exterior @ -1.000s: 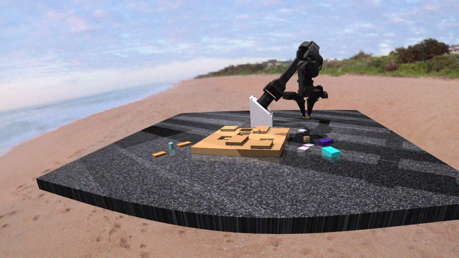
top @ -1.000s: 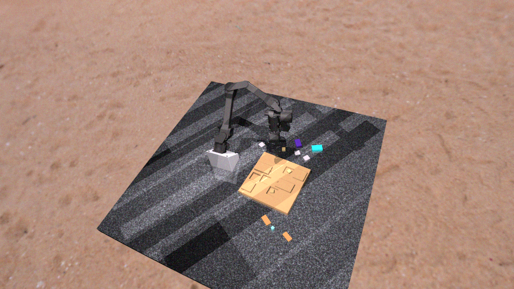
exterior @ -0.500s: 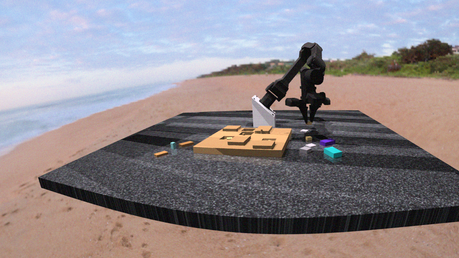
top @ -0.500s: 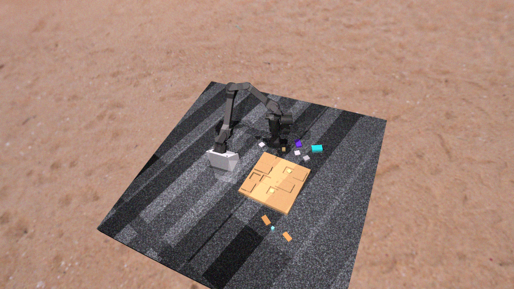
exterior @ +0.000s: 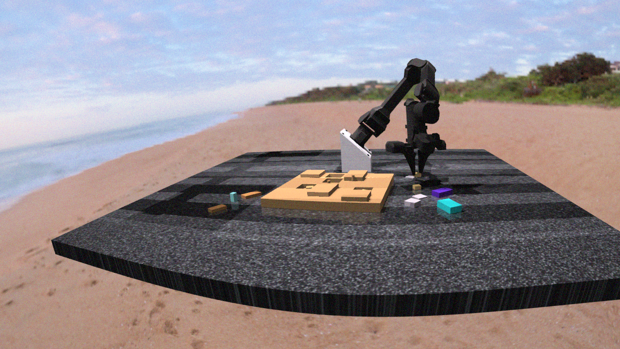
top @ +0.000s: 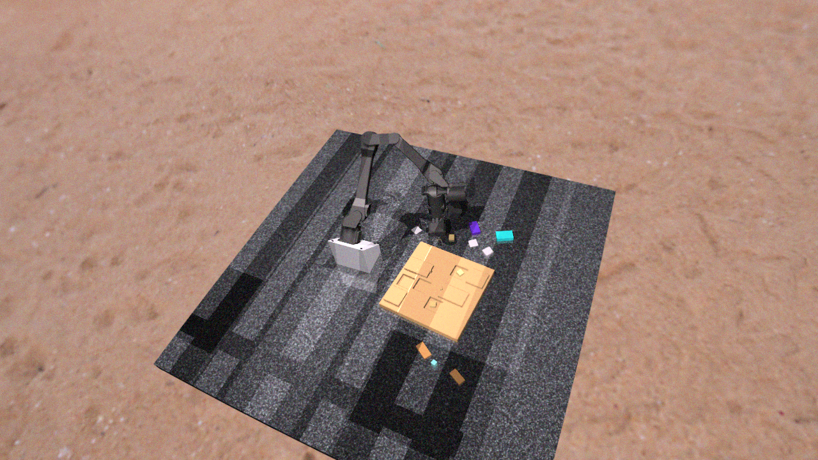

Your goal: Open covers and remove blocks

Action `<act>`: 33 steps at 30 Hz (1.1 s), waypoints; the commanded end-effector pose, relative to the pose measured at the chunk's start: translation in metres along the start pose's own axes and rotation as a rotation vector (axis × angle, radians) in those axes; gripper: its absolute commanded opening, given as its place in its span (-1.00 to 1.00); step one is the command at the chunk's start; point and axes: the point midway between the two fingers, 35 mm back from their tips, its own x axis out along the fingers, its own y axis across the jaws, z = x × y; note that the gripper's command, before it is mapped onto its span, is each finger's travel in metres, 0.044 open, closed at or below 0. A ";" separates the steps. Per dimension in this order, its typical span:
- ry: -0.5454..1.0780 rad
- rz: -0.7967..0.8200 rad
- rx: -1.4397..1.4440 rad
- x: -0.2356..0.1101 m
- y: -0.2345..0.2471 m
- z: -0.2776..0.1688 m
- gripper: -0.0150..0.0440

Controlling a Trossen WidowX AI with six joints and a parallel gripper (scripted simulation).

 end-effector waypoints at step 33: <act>0.002 0.003 0.003 0.008 0.001 -0.002 1.00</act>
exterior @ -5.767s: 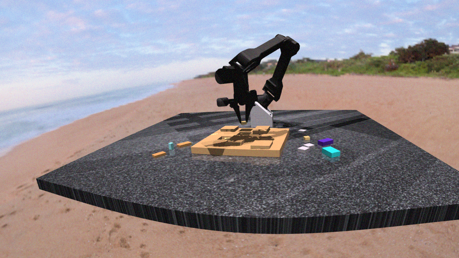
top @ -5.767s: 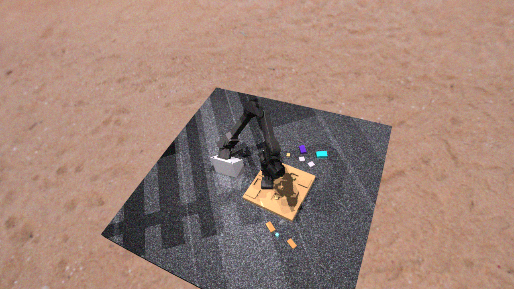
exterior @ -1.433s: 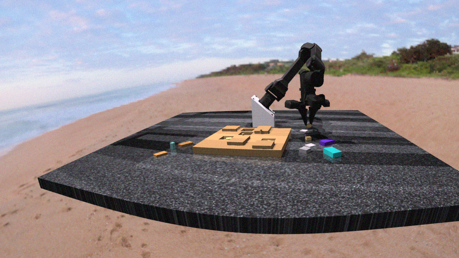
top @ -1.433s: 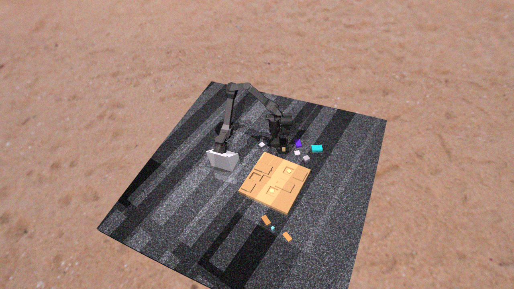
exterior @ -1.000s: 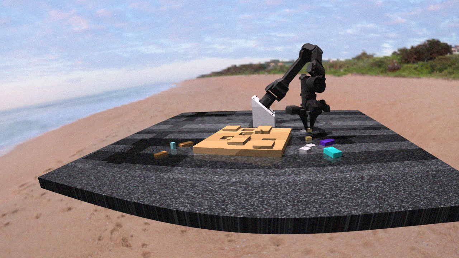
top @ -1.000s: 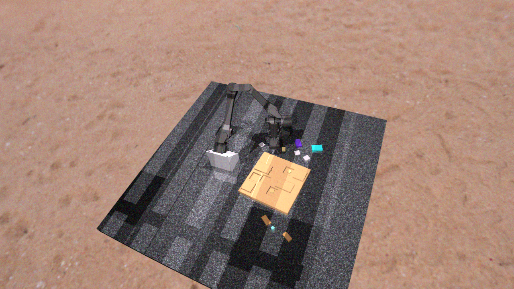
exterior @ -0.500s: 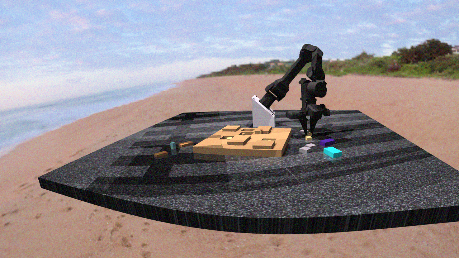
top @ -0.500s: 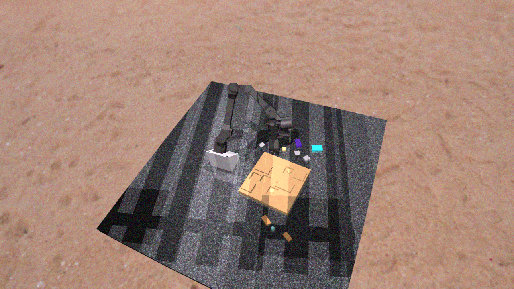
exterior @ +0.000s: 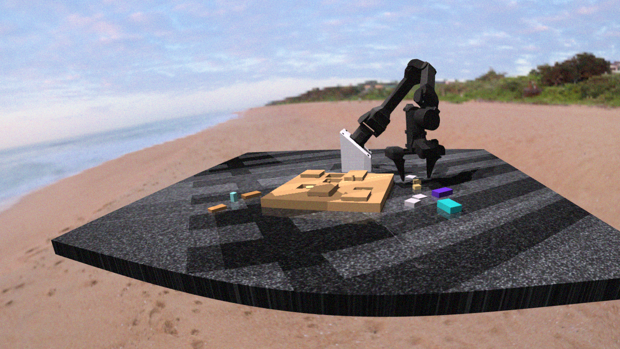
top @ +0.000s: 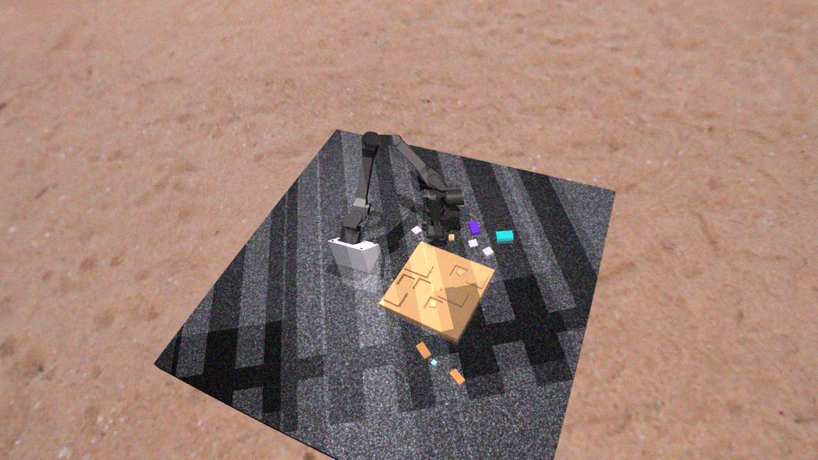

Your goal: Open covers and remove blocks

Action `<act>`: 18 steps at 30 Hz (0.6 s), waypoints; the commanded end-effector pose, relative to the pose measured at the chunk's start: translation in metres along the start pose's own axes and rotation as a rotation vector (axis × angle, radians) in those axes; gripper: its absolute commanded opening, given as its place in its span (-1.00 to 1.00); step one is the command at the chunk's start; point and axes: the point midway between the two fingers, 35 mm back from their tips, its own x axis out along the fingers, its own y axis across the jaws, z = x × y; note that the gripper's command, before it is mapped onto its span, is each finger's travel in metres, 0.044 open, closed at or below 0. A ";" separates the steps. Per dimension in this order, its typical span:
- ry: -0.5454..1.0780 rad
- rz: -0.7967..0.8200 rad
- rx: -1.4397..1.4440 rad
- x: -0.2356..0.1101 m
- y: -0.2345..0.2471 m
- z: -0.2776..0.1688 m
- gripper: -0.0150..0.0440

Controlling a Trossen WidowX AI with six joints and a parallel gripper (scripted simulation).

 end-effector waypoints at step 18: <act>-0.007 -0.002 -0.002 -0.066 0.000 0.001 1.00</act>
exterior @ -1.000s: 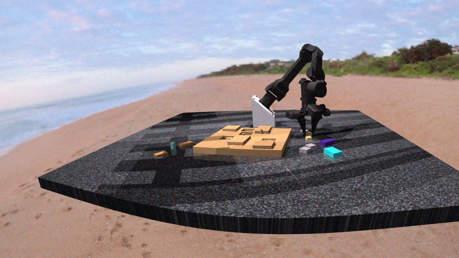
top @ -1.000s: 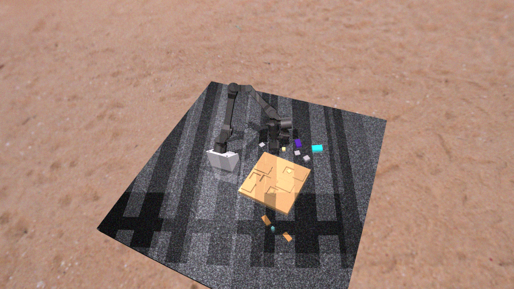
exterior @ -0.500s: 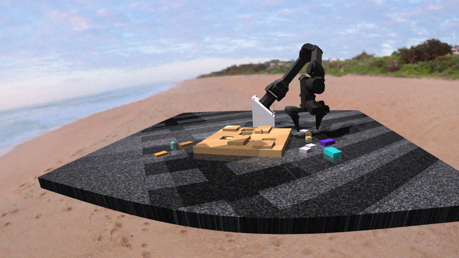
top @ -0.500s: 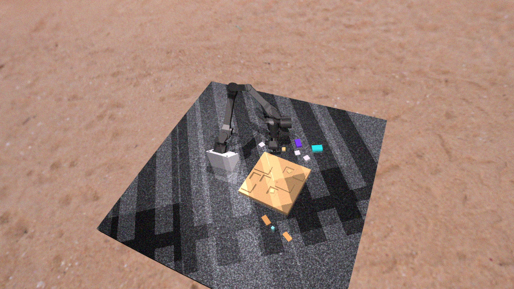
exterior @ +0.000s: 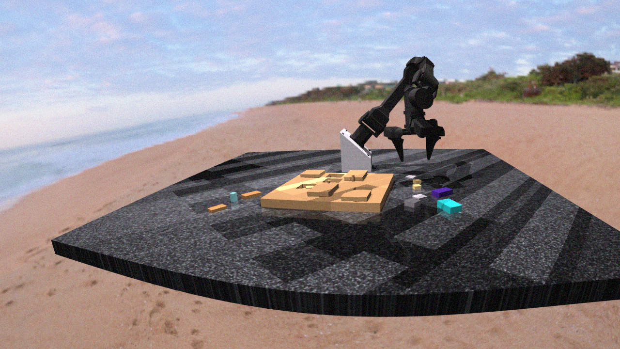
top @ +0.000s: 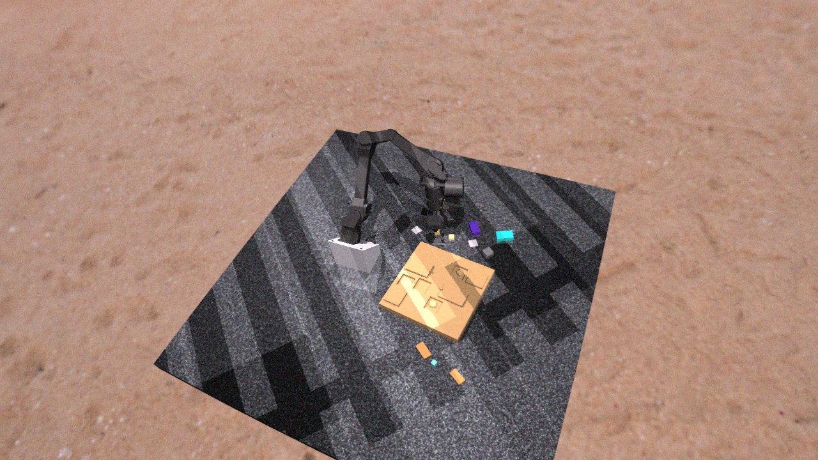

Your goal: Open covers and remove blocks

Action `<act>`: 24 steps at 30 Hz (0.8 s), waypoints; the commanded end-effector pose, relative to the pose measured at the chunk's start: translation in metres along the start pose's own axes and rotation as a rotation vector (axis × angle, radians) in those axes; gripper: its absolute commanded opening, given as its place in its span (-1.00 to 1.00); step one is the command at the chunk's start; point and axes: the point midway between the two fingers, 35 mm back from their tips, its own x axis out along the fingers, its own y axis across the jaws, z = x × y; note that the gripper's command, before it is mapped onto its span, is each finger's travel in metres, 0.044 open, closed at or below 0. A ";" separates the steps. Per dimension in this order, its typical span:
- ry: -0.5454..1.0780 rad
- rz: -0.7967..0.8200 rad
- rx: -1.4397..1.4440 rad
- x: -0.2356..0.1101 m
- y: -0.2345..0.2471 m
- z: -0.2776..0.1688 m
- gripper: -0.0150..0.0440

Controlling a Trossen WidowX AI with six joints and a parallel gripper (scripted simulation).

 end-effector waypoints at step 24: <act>-0.015 -0.008 1.253 -0.019 -0.086 0.058 -0.49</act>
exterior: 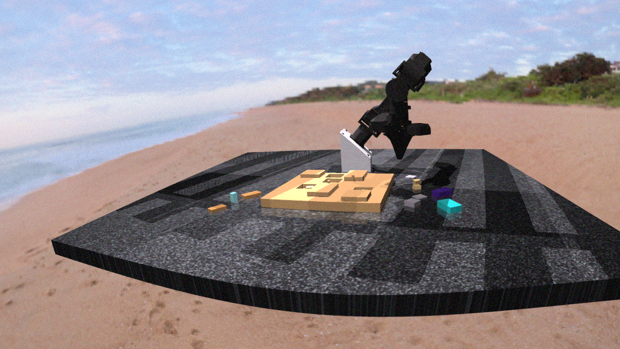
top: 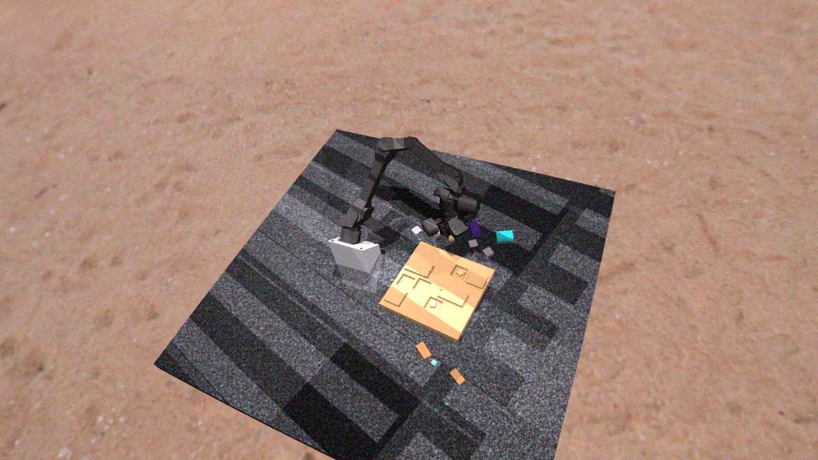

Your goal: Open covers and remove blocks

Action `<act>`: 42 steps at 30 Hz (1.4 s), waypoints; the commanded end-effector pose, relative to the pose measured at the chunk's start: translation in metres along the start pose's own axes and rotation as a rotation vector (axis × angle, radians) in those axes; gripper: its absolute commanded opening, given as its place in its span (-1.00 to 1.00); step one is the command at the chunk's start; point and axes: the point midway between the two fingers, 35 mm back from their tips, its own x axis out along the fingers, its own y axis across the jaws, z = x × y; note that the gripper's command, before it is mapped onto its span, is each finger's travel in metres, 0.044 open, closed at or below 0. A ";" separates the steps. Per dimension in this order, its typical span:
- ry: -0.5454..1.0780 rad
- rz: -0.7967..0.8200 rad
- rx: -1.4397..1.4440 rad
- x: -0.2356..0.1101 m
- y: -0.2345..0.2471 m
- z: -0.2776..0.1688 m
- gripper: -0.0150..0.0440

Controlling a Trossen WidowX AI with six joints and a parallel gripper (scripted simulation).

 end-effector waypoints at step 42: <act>0.004 0.005 0.807 0.042 -0.021 0.119 -0.49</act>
